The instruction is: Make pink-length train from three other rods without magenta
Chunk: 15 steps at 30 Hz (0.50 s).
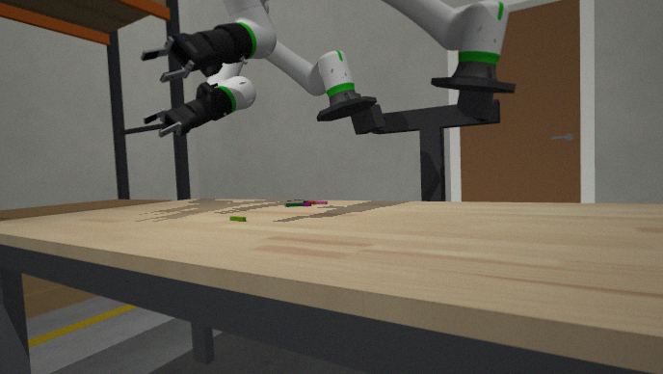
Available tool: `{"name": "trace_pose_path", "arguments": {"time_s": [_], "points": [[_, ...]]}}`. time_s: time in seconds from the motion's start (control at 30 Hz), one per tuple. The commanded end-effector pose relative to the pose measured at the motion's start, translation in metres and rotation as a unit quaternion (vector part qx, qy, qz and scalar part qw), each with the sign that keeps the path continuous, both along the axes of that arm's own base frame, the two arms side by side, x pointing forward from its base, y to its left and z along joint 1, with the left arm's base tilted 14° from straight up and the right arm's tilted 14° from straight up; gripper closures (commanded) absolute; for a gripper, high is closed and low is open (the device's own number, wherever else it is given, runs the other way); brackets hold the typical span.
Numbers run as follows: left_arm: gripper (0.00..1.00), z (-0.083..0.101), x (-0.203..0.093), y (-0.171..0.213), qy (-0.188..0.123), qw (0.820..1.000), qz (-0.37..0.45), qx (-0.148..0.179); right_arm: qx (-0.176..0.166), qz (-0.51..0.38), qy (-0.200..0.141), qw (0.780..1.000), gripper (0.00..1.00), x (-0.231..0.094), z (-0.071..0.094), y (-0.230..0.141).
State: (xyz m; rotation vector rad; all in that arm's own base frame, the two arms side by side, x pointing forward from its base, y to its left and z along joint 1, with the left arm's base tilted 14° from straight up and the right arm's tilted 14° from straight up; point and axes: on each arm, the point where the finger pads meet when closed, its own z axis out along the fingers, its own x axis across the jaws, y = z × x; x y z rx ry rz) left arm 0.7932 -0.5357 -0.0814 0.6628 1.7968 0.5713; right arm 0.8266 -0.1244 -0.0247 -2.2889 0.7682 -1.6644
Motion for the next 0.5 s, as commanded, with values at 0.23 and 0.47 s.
{"name": "trace_pose_path", "arguments": {"time_s": [0.23, 0.47], "points": [[0.00, 0.007, 0.010, 0.018, 0.001, 1.000, 0.013, 0.006, 0.000, 0.000, -0.001, 1.000, 0.00, 0.001, 0.001, 0.000], [0.00, 0.015, 0.026, 0.052, 0.006, 0.999, 0.035, 0.017, 0.000, 0.000, -0.001, 1.000, 0.00, 0.001, 0.001, 0.000]]}}
